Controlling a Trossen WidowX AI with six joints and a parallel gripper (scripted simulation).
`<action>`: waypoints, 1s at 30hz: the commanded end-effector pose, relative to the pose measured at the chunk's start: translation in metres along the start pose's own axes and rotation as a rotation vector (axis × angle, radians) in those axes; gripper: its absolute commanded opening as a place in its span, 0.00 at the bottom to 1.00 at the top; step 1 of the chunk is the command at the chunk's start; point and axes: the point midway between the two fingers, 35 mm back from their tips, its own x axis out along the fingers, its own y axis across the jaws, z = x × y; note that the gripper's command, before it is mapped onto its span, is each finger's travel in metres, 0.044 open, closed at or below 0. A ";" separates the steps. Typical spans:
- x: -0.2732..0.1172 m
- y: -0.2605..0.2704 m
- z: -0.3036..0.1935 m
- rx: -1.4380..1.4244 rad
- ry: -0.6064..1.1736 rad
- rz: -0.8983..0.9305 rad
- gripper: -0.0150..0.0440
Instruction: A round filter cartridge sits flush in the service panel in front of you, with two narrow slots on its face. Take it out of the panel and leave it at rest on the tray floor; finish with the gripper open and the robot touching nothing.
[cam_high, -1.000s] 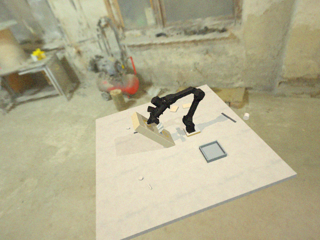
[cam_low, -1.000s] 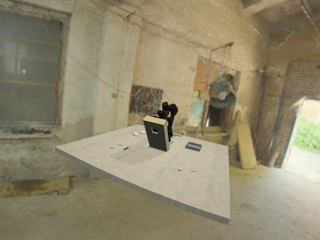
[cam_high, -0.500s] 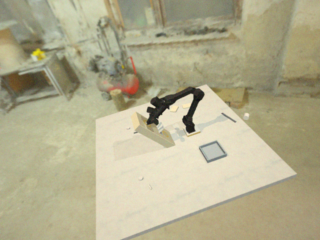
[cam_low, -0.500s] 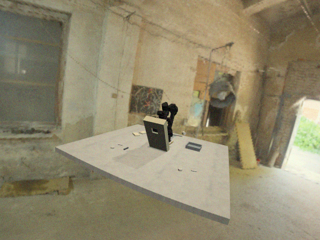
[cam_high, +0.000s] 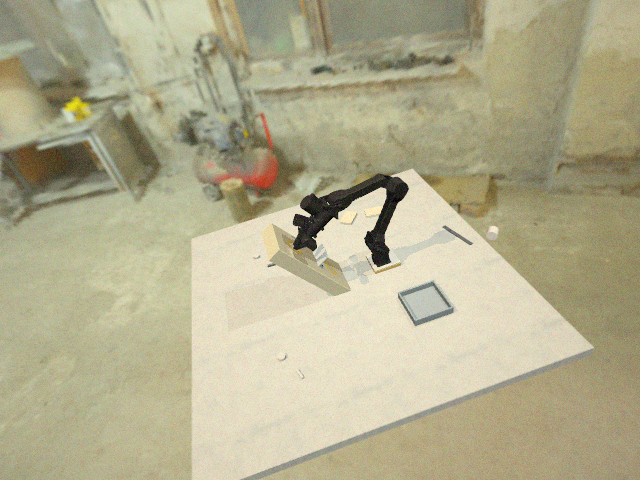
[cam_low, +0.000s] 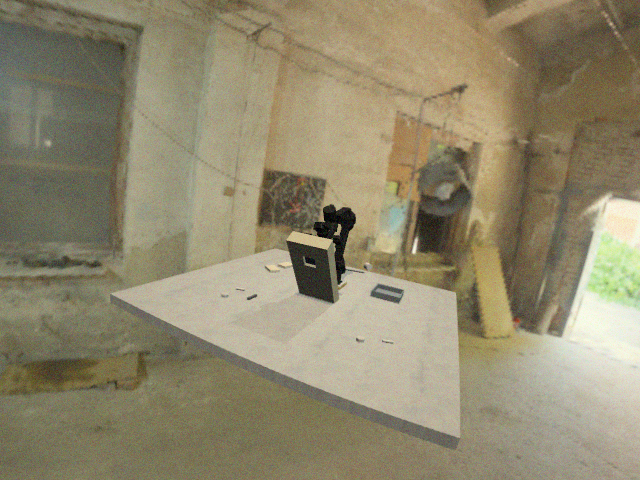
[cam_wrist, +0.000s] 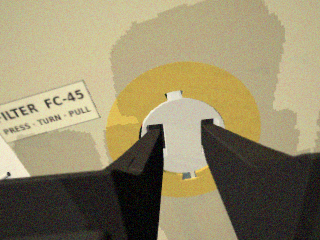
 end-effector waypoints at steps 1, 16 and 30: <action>0.004 0.001 0.001 -0.005 -0.003 0.003 0.44; 0.002 0.000 0.000 0.000 0.000 0.000 0.35; 0.005 0.001 0.001 -0.270 -0.003 0.002 0.25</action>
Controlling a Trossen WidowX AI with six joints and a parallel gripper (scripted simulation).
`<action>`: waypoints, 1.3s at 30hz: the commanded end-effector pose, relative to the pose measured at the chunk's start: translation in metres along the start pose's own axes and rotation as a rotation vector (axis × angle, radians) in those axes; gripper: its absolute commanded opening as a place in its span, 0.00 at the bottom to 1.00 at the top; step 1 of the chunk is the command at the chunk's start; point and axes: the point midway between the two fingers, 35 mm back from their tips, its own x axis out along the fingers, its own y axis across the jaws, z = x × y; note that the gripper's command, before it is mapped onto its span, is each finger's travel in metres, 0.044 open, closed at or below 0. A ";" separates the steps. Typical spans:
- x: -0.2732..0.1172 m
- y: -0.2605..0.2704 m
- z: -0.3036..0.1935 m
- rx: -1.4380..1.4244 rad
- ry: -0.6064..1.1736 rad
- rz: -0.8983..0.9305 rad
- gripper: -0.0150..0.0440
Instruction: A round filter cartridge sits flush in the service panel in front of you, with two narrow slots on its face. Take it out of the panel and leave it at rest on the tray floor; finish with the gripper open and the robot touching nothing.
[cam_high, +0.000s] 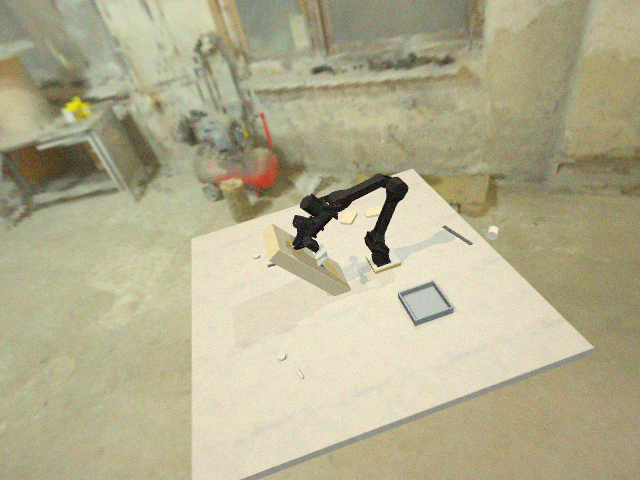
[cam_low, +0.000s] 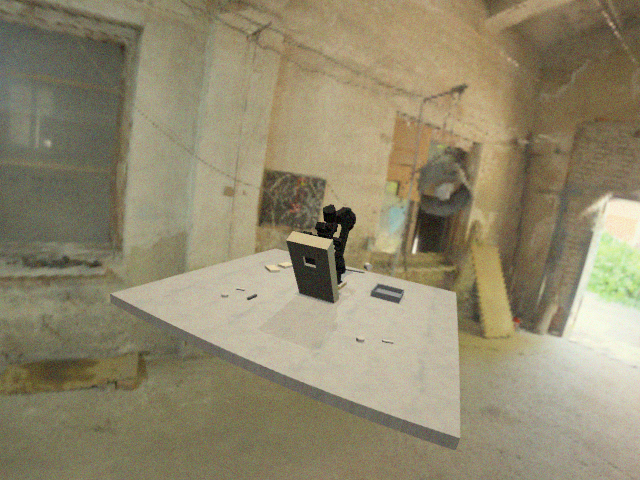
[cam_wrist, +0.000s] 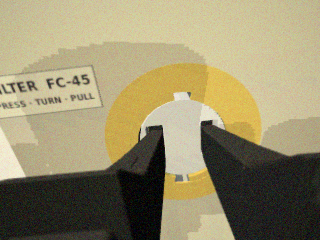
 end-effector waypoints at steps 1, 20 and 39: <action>0.003 0.001 0.001 -0.140 -0.002 0.002 0.25; 0.004 0.001 0.001 -0.800 -0.003 0.001 0.25; 0.004 0.001 0.001 -1.464 -0.004 0.000 0.25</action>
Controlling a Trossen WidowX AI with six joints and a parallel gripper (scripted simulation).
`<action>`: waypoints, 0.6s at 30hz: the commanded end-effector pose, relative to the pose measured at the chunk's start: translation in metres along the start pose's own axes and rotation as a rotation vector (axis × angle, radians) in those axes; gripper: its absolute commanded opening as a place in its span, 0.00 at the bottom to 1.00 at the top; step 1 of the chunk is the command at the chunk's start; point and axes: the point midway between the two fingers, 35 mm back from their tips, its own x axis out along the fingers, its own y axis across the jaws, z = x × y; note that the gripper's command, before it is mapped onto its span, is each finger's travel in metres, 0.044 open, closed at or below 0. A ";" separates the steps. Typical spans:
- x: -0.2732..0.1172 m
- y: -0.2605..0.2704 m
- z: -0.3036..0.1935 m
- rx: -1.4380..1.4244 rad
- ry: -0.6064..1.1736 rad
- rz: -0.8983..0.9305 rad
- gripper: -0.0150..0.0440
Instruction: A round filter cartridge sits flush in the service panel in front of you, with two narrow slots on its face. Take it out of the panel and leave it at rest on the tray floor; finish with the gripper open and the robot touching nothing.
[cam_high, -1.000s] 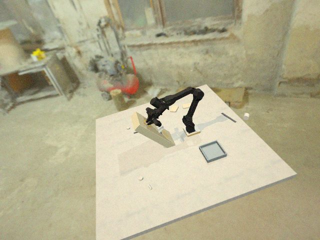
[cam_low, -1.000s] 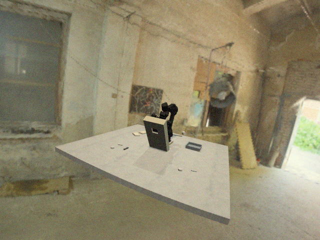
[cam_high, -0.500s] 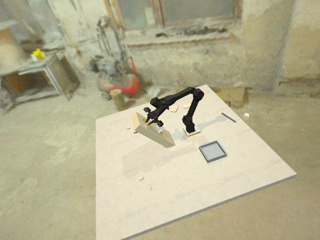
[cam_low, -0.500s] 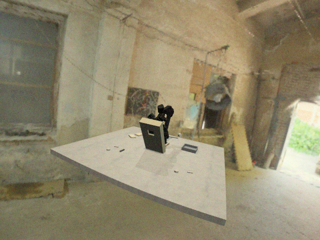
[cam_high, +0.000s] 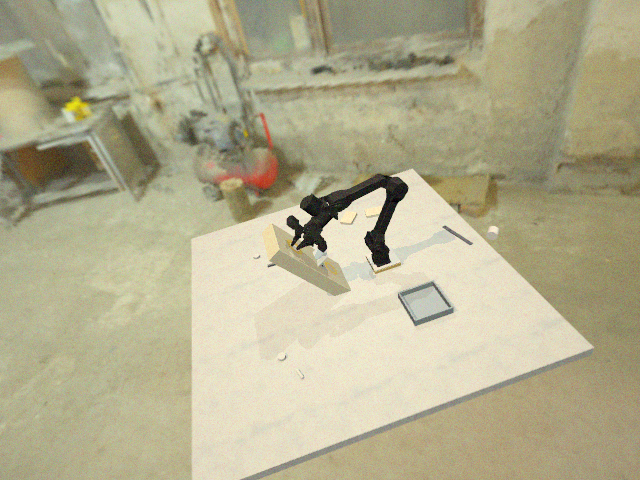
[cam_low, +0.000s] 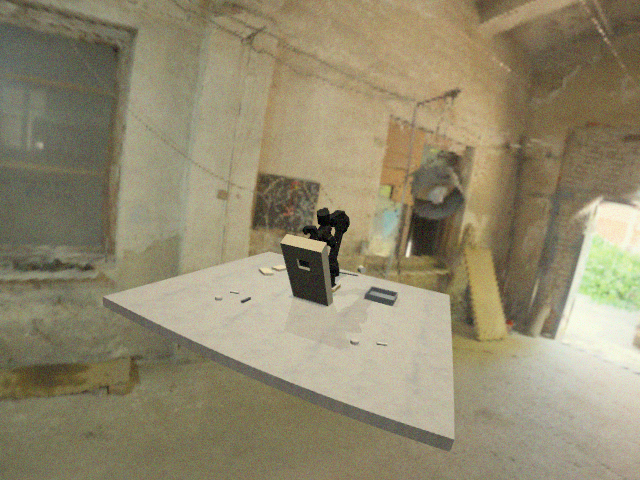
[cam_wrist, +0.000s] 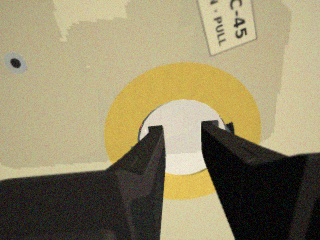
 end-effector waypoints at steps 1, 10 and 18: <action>0.004 -0.001 0.000 -0.157 0.002 -0.004 0.25; 0.003 -0.001 0.000 -0.281 0.002 -0.004 0.25; -0.043 -0.003 0.002 -0.233 0.002 -0.001 0.25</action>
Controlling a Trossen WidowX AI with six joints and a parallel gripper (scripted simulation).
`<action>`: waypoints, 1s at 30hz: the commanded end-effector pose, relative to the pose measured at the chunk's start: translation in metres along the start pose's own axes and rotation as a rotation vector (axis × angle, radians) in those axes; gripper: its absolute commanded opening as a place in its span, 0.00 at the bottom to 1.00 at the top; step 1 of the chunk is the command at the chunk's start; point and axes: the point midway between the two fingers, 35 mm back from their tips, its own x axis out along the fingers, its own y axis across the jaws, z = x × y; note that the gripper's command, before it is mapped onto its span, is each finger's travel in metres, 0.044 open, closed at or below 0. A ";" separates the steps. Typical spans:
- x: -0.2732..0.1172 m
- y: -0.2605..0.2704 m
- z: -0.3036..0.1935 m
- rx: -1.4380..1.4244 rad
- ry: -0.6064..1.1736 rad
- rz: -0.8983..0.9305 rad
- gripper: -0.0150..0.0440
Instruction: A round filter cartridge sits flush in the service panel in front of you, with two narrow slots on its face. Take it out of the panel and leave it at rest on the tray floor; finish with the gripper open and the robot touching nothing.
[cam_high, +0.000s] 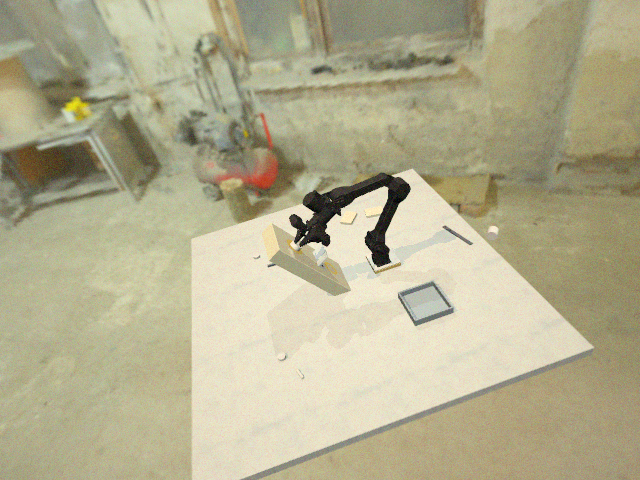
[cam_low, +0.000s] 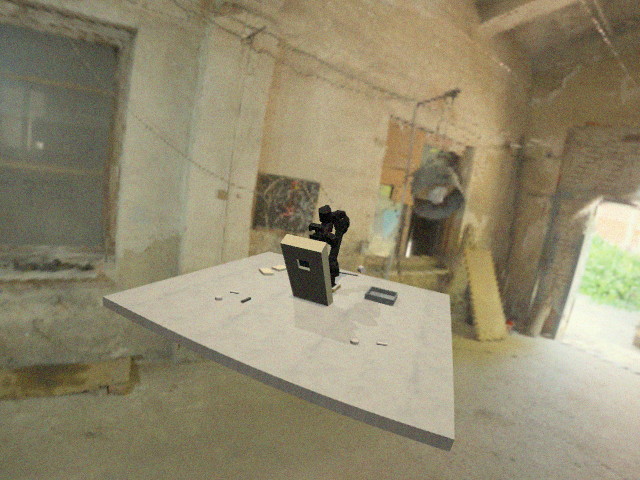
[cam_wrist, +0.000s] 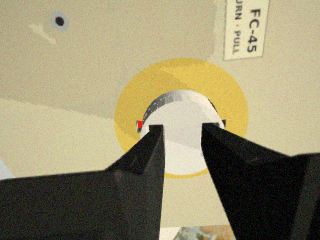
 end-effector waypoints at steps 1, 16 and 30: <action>-0.029 -0.002 0.000 0.027 0.000 -0.011 0.25; -0.050 0.019 -0.001 0.050 0.000 -0.009 0.25; -0.043 0.066 -0.001 0.050 0.000 -0.007 0.25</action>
